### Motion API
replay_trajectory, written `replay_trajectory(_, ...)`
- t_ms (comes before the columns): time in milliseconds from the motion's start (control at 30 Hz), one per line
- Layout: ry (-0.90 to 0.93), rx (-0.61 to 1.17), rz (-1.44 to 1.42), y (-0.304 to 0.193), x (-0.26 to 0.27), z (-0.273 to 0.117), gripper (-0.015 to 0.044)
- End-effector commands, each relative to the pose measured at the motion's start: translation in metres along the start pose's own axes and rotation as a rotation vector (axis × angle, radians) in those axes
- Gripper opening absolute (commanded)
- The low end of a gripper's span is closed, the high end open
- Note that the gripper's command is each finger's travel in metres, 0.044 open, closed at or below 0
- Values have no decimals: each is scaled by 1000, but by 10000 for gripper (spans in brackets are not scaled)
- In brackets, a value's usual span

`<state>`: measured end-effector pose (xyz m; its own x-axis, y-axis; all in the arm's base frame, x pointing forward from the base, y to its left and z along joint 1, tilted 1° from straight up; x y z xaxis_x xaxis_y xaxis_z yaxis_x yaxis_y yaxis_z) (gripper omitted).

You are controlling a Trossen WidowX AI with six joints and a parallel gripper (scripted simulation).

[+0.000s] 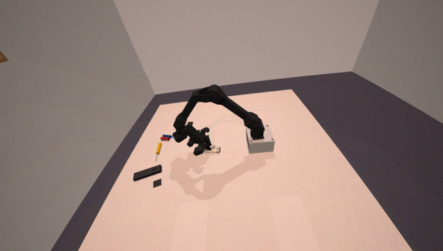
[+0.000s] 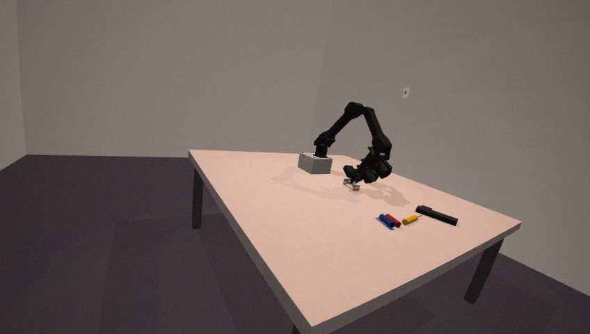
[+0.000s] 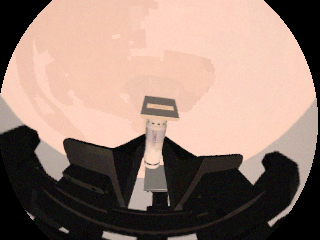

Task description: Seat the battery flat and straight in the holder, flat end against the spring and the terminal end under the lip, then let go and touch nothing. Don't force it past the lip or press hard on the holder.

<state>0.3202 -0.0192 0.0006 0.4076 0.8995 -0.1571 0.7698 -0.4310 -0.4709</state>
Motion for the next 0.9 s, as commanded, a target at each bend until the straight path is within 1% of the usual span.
replay_trajectory(0, 2, -25, -2, 2, 0, -1, 69)
replay_trajectory(867, 29, -150, 1, -4, -1, 6, 69)
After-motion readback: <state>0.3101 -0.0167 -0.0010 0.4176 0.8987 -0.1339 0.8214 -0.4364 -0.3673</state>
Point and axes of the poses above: the point midway between the two fingers, 35 mm back from their tips, its own z axis out along the fingers, its own x axis across the jaws, y = z × x, the point moved 4 cm from there along -z, back along the fingers, and after that the axes turned 14 degrees about z, right-handed, at the moved point
